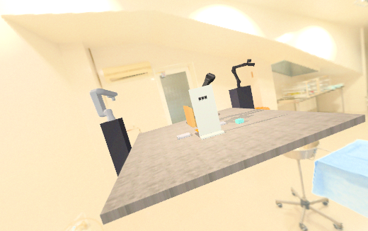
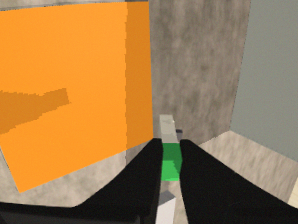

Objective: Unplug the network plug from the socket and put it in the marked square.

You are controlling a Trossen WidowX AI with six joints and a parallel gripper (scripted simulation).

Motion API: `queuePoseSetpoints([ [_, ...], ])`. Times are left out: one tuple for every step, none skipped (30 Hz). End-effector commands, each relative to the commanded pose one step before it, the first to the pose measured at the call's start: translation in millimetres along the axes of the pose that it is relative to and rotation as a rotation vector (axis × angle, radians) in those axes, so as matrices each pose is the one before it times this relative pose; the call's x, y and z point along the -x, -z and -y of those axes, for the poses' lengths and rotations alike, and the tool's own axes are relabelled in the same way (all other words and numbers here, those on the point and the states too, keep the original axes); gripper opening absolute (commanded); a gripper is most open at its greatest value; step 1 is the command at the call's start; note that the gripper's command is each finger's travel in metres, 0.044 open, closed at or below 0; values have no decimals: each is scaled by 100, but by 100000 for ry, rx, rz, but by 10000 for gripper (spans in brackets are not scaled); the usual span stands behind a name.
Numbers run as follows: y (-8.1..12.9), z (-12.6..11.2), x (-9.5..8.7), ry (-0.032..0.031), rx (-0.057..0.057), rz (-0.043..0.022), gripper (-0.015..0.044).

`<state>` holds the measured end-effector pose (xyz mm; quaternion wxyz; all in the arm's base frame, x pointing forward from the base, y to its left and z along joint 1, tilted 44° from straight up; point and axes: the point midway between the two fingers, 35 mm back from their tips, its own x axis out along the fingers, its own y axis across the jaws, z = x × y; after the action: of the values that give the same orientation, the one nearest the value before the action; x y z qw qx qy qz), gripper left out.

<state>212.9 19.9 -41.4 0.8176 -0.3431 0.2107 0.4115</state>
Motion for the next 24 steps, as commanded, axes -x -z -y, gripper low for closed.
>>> queuePoseSetpoints([
  [-111,-645,-133,-2249,-119,1458,0],
  [2,-3,-8,-4,1,-4,0],
  [6,-8,-24,-12,3,-11,0],
  [10,-14,-40,-20,5,-18,0],
  [12,-17,-49,-23,6,-22,0],
  [12,-17,-49,-23,6,-21,0],
  [12,-17,-48,-22,6,-21,0],
  [12,-18,-48,-22,6,-21,0],
  [11,-18,-48,-22,5,-21,0],
  [11,-18,-48,-21,5,-20,0],
  [11,-18,-48,-21,5,-20,0],
  [11,-18,-48,-20,5,-20,0],
  [10,-18,-47,-20,5,-19,0],
  [10,-19,-47,-19,5,-19,0],
  [10,-19,-47,-19,5,-19,0],
  [10,-19,-47,-19,5,-18,0],
  [10,-19,-47,-18,5,-18,0],
  [9,-19,-47,-18,4,-18,0],
  [9,-19,-46,-18,4,-17,0],
  [9,-20,-46,-17,4,-17,0],
  [9,-20,-46,-17,4,-17,0],
  [8,-20,-46,-16,4,-16,0],
  [8,-20,-46,-16,4,-16,0],
  [8,-20,-46,-16,4,-16,0],
])
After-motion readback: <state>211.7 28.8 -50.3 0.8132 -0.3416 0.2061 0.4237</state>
